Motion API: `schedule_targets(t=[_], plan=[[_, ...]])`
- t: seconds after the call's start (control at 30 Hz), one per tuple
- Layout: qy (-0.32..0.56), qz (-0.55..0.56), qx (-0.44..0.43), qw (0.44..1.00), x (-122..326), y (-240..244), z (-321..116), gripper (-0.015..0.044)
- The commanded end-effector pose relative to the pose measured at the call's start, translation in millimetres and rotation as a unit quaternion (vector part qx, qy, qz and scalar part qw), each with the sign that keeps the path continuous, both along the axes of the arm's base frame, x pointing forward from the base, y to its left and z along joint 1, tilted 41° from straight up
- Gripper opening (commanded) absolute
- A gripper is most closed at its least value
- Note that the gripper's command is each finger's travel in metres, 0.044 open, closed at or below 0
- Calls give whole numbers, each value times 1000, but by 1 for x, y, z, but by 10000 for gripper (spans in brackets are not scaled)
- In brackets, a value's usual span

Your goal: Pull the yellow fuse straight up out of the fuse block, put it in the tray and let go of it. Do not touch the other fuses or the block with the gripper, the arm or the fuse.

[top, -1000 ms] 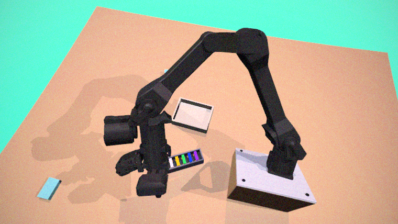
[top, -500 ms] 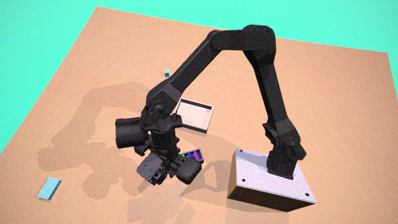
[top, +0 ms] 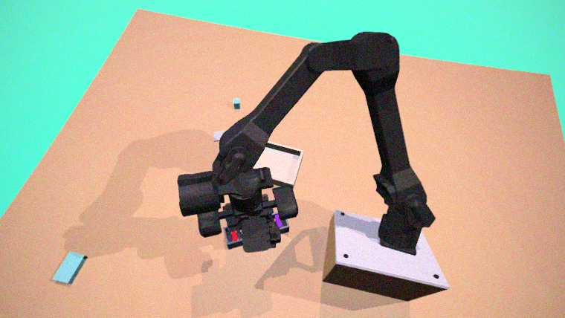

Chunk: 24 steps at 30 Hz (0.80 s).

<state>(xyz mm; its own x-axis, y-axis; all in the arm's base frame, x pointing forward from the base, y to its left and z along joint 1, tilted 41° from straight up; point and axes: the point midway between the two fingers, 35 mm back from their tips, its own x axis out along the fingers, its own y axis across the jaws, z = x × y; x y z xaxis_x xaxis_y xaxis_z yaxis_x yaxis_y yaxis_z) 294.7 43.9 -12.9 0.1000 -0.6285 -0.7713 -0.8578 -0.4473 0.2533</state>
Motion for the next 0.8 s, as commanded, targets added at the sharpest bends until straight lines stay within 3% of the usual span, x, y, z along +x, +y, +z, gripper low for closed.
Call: schedule_targets(t=[0.0,0.77], plan=[[14,24,-13,1000,-1,-3,1,74],[14,24,-14,1000,2,-15,-12,74]])
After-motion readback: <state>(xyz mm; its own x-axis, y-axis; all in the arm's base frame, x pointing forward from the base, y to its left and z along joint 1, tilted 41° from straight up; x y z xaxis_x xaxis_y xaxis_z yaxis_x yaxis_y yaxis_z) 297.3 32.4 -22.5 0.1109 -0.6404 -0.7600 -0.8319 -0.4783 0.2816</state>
